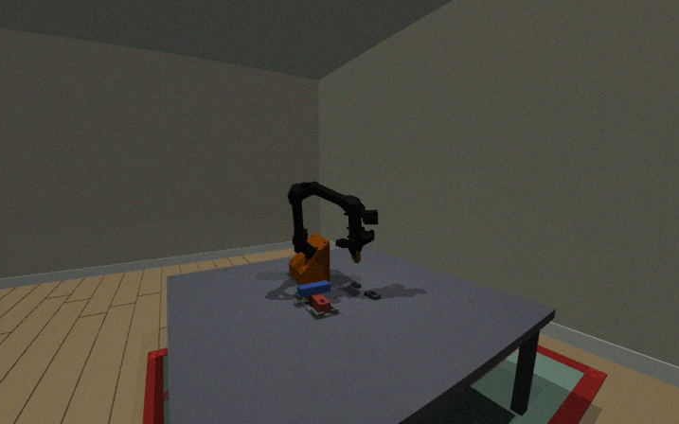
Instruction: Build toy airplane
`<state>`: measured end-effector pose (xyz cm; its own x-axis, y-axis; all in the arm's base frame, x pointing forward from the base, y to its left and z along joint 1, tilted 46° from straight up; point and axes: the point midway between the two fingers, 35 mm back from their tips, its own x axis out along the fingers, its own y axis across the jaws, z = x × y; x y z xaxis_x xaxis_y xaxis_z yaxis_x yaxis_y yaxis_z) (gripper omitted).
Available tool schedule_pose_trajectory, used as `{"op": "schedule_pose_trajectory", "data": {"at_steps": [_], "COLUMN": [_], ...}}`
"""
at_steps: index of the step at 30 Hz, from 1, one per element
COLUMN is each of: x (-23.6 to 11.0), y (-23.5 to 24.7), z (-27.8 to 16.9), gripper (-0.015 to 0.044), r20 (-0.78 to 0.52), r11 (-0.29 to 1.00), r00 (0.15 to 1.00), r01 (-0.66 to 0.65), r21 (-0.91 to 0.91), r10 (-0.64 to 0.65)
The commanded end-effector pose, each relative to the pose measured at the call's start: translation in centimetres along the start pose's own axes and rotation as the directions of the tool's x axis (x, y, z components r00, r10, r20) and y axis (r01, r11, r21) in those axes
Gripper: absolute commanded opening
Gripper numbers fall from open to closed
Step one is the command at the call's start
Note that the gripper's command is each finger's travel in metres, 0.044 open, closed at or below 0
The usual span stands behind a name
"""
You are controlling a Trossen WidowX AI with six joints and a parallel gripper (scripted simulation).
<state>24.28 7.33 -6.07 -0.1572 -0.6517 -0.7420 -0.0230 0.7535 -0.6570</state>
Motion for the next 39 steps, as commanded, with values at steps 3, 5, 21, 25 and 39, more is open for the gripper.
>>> {"op": "schedule_pose_trajectory", "data": {"at_steps": [3,5,21,25,39], "x": [-0.1,0.0,0.4,0.5,1.1], "y": [-1.2,-1.6,-4.9,-5.9,-9.4], "z": [1.1,1.4,3.7,4.2,5.8], "gripper": [0.0,0.0,0.0,0.0,0.0], "r20": [0.009,0.011,0.025,0.028,0.034], "r11": [1.0,1.0,0.995,0.994,0.991], "r00": [1.0,1.0,0.999,0.999,0.999], "r01": [-0.01,-0.014,-0.041,-0.041,-0.04], "r21": [0.01,0.019,0.094,0.1,0.131], "r10": [0.009,0.014,0.039,0.039,0.036]}}
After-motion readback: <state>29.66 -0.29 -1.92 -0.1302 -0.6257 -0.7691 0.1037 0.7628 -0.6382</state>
